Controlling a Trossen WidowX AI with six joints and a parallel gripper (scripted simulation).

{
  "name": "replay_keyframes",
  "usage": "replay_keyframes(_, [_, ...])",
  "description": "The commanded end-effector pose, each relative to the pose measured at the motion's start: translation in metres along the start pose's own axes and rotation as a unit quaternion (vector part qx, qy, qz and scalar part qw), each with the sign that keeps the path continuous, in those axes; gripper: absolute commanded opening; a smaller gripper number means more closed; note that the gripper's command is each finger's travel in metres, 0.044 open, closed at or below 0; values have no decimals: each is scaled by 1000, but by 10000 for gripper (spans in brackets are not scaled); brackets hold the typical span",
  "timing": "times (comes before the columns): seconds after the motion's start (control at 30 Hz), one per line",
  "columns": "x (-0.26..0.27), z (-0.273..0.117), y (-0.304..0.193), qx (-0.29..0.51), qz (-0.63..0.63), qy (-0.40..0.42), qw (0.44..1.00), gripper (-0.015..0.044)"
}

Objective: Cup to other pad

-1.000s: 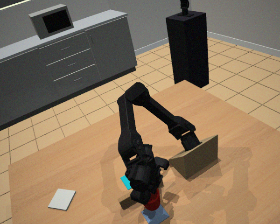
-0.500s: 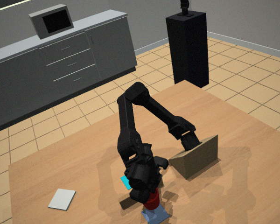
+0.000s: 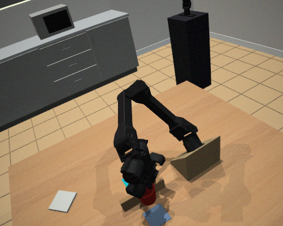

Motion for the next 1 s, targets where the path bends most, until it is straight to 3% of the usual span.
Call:
replay_keyframes(0.0, [-6,1,6,-3,-4,-4,1000,0])
replay_keyframes(0.97, [-45,-3,60,-3,-4,-6,1000,0])
Point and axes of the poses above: the point midway between the two fingers, 35 mm back from their tips, its own z axis out along the fingers, its own x axis across the jaws, y = z × x, the point moved 7 cm from there along -z, back along the fingers, and after that the axes turned 8 degrees about -z, right-handed, at the moved point
